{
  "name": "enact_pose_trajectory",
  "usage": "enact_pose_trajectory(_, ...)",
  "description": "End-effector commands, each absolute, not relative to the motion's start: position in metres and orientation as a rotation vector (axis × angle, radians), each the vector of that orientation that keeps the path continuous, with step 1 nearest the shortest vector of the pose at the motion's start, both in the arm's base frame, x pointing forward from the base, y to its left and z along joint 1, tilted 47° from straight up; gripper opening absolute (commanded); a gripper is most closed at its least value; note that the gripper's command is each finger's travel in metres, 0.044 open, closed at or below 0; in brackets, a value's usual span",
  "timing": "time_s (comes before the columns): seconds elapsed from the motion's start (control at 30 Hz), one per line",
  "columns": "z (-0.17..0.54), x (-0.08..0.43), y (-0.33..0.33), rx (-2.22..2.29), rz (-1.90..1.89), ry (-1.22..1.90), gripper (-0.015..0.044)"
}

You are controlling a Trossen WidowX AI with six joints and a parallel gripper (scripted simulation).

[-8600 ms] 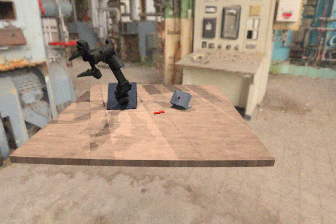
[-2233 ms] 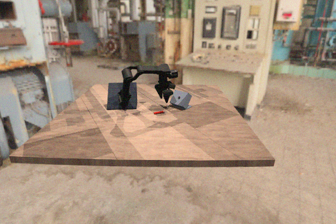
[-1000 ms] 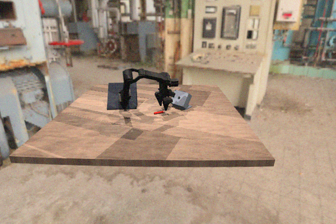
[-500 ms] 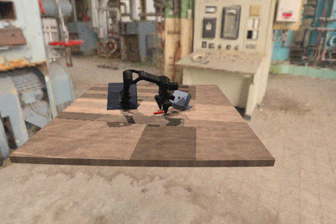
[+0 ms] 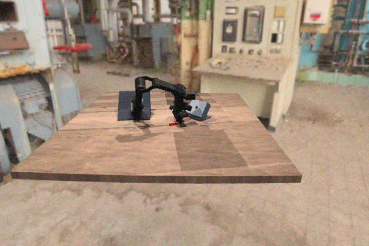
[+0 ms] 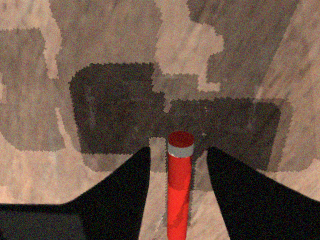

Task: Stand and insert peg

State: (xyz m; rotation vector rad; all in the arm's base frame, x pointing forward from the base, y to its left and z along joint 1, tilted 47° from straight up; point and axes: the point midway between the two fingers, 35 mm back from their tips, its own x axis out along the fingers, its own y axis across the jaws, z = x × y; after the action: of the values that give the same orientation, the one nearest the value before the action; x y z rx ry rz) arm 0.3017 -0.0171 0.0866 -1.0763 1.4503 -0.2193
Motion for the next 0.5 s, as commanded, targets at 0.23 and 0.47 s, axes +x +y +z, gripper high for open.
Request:
enact_pose_trajectory(0.23, 0.0872, 0.3021, -0.0176, -1.081, -0.221, 1.448, 0.0110)
enact_pose_trajectory(0.47, 0.0872, 0.3021, -0.0176, -1.081, -0.221, 1.448, 0.0070)
